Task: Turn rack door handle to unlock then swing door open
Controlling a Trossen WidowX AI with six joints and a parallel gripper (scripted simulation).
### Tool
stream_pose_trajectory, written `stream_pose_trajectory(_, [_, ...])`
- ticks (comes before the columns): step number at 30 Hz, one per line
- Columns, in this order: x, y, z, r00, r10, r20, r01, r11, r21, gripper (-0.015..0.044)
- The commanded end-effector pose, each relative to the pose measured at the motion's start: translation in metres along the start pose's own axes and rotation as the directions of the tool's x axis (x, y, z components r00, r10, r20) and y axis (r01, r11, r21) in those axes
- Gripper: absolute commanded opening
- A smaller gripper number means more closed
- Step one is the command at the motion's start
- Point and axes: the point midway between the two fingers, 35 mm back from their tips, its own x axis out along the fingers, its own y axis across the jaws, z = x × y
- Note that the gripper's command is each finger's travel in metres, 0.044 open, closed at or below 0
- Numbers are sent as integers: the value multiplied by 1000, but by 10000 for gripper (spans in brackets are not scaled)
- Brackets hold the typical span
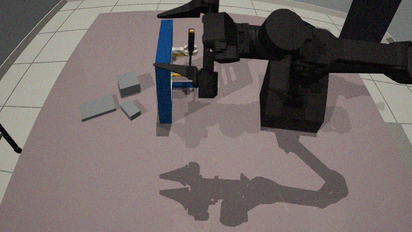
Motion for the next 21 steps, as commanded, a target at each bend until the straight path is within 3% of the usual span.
stream_pose_trajectory(1, [0,0,0,1000,0,-2,0,1000,-1,374])
stream_pose_trajectory(5, [7,-5,-9,999,-12,-47,11,1000,-16,291])
stream_pose_trajectory(21, [46,-51,-80,921,-94,-379,77,995,-60,291])
